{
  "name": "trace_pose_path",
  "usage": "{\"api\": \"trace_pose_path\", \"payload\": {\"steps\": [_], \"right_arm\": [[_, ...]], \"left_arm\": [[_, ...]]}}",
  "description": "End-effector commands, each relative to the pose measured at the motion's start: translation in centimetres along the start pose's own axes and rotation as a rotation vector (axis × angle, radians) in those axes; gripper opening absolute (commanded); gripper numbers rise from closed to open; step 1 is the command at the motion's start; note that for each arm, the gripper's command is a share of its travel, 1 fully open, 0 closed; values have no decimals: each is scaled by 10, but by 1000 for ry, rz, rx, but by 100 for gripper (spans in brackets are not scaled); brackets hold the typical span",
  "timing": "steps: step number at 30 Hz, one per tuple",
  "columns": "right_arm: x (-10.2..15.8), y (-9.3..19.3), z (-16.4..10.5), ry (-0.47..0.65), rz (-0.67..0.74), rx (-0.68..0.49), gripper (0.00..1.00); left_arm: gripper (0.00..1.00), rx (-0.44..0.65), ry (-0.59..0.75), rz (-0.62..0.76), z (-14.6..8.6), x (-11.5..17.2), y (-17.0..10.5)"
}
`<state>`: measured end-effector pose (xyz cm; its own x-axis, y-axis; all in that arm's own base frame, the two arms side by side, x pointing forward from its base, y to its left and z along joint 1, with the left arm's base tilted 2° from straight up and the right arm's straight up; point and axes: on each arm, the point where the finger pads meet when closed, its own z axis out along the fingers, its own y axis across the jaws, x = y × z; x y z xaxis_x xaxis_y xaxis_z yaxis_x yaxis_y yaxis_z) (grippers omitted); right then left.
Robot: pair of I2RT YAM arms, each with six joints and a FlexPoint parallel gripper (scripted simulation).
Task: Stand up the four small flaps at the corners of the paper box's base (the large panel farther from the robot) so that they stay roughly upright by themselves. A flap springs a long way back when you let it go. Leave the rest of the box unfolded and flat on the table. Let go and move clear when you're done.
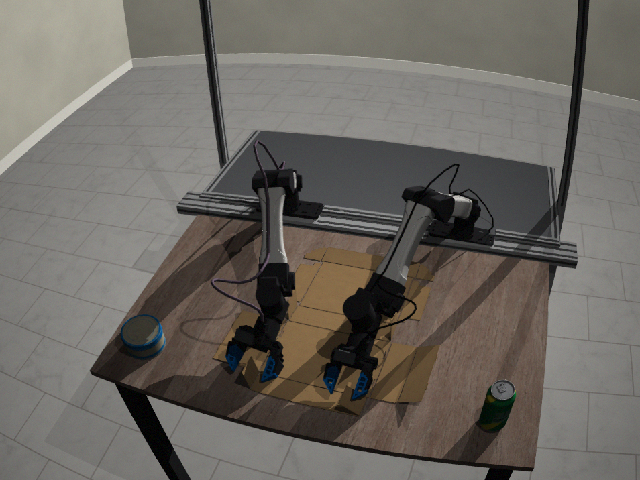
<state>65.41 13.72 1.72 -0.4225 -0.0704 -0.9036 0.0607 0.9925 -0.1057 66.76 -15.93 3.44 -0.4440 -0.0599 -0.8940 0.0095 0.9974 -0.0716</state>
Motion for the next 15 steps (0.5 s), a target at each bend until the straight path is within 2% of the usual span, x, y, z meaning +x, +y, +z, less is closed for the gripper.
{"api": "trace_pose_path", "payload": {"steps": [1,6,11,15], "right_arm": [[18,8,7,33,-37,-6,77],[18,8,7,33,-37,-6,77],[18,8,7,33,-37,-6,77],[18,8,7,33,-37,-6,77]], "left_arm": [[50,16,-27,2,-19,-35,3],[50,15,-27,3,-23,-42,13],[50,30,-25,10,-26,-42,7],[50,17,-26,4,-24,-44,21]]}}
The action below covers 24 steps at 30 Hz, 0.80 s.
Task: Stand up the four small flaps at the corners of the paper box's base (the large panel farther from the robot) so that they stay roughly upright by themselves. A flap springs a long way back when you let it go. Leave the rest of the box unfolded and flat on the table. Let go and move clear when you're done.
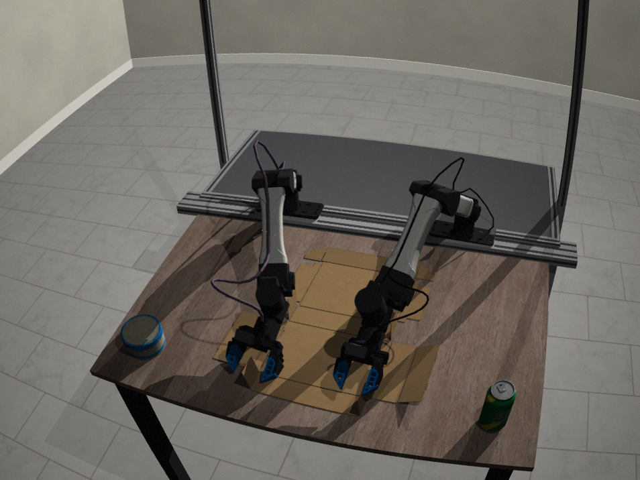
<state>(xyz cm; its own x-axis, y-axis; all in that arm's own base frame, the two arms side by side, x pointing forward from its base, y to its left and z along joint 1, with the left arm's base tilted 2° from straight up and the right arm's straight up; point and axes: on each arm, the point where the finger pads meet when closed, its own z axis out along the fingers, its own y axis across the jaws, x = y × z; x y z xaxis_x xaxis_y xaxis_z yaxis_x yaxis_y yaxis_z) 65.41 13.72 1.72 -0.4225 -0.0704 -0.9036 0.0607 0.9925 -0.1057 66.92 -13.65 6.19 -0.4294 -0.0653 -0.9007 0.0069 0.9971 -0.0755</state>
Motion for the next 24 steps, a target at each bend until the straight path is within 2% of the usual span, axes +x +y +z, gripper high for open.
{"api": "trace_pose_path", "payload": {"steps": [1,6,8,9,10,12,13,14,16,17,19,24], "right_arm": [[18,8,7,33,-37,-6,77],[20,8,7,39,-31,-15,77],[37,0,7,74,4,-18,77],[28,-1,4,62,27,-27,77],[1,-2,-3,22,58,-38,77],[1,-2,-3,22,58,-38,77],[-12,-3,-8,3,77,-45,77],[-13,-3,-8,3,83,-48,77],[23,-3,5,54,62,-53,77],[20,-3,4,50,65,-54,77],[-11,-5,-6,6,89,-62,77],[-20,-7,-10,3,137,-85,77]], "left_arm": [[50,19,-10,9,-13,-17,-1],[50,28,-9,13,-14,-17,-6],[50,27,-9,12,-14,-17,-6],[50,26,-9,11,-14,-17,-5],[50,25,-10,11,-14,-17,-4],[50,25,-10,11,-14,-17,-4],[50,24,-10,10,-14,-17,-4],[50,24,-10,10,-14,-18,-3],[50,23,-10,10,-14,-18,-2],[50,22,-10,10,-14,-18,-2],[50,21,-10,9,-14,-18,-1],[50,23,-10,10,-14,-19,-1]]}}
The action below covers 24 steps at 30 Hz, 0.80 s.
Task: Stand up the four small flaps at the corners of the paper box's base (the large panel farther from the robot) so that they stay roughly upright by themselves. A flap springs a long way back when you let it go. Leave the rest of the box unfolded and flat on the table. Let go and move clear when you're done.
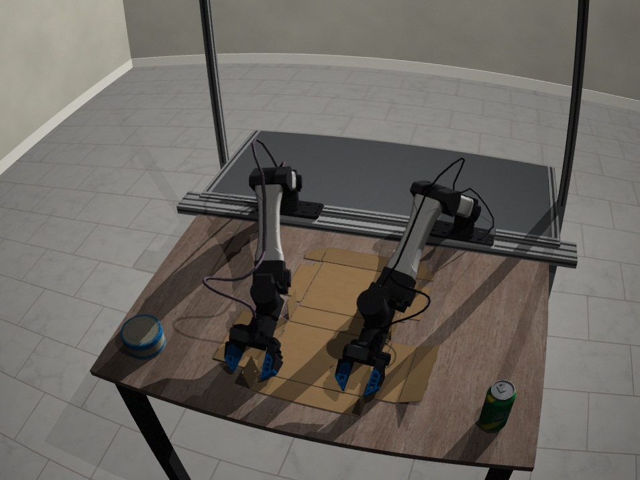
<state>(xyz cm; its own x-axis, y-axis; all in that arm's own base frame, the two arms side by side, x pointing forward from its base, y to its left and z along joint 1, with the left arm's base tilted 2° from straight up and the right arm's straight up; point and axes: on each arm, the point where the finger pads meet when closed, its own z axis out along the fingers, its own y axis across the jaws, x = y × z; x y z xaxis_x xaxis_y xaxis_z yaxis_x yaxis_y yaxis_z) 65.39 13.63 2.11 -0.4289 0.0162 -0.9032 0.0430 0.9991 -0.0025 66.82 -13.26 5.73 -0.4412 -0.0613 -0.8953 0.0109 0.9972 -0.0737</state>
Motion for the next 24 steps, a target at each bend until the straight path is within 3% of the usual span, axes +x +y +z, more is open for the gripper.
{"api": "trace_pose_path", "payload": {"steps": [1,5,6,8,10,11,15,20,22,23,24], "right_arm": [[-19,-3,-10,-9,59,-30,77],[-6,-4,-6,14,66,-32,77],[27,-4,4,64,55,-28,77],[27,-4,4,63,57,-28,77],[15,-1,3,40,62,-34,77],[-9,1,-3,-6,66,-36,77],[-10,1,-4,2,72,-42,77],[-40,2,-13,-40,85,-50,77],[-40,2,-13,-40,85,-50,77],[-23,1,-6,-11,78,-45,77],[-45,2,-15,-43,88,-51,77]], "left_arm": [[50,20,-23,7,-16,-23,-6],[50,20,-23,7,-16,-23,-5],[50,20,-23,6,-16,-24,-5],[50,19,-23,6,-16,-24,-4],[50,19,-23,6,-16,-24,-4],[50,19,-23,6,-16,-24,-4],[50,20,-23,7,-16,-25,-5],[50,13,-23,5,-17,-28,3],[50,13,-23,5,-17,-28,3],[50,20,-23,8,-18,-28,-1],[50,17,-23,7,-19,-30,2]]}}
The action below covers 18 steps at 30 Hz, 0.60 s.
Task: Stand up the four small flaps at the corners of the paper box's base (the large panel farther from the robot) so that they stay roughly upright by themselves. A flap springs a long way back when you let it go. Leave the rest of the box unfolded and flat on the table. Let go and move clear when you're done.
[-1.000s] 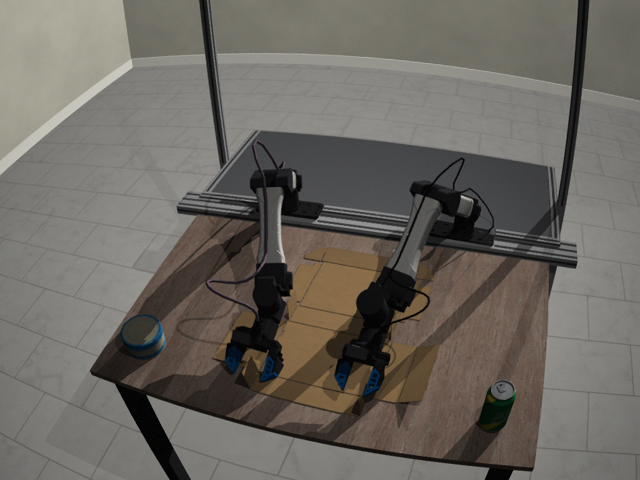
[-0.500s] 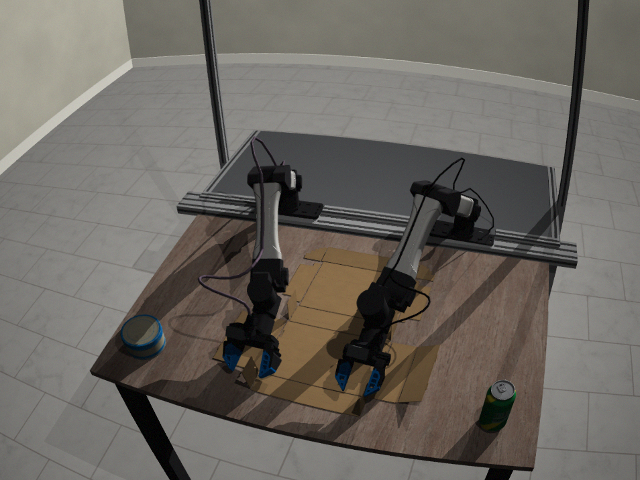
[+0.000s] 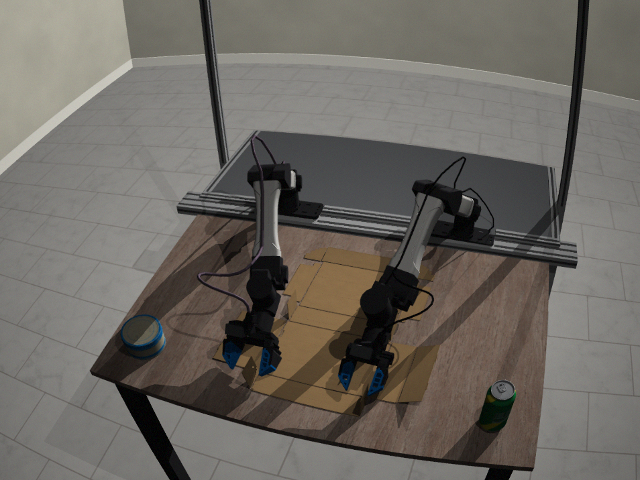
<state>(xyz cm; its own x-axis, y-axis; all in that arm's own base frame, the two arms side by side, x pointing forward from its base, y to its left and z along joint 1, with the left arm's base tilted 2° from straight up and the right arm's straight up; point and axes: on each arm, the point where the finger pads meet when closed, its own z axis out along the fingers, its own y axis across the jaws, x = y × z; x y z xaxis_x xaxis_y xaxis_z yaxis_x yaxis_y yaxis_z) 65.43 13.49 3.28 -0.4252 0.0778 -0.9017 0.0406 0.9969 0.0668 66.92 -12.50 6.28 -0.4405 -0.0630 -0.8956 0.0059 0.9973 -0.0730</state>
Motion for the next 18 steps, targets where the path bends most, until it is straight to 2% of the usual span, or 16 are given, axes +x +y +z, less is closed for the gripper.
{"api": "trace_pose_path", "payload": {"steps": [1,13,15,16,18], "right_arm": [[-34,5,-12,-37,26,-20,77],[-80,8,-33,-47,50,-30,77],[-80,8,-33,-47,50,-30,77],[-38,4,-14,24,34,-15,77],[-43,4,-16,23,37,-16,77]], "left_arm": [[50,19,-22,7,-17,-26,-1],[50,17,-22,7,-29,-49,28],[50,17,-22,7,-29,-49,28],[50,31,-21,14,-31,-48,19],[50,31,-21,14,-32,-50,21]]}}
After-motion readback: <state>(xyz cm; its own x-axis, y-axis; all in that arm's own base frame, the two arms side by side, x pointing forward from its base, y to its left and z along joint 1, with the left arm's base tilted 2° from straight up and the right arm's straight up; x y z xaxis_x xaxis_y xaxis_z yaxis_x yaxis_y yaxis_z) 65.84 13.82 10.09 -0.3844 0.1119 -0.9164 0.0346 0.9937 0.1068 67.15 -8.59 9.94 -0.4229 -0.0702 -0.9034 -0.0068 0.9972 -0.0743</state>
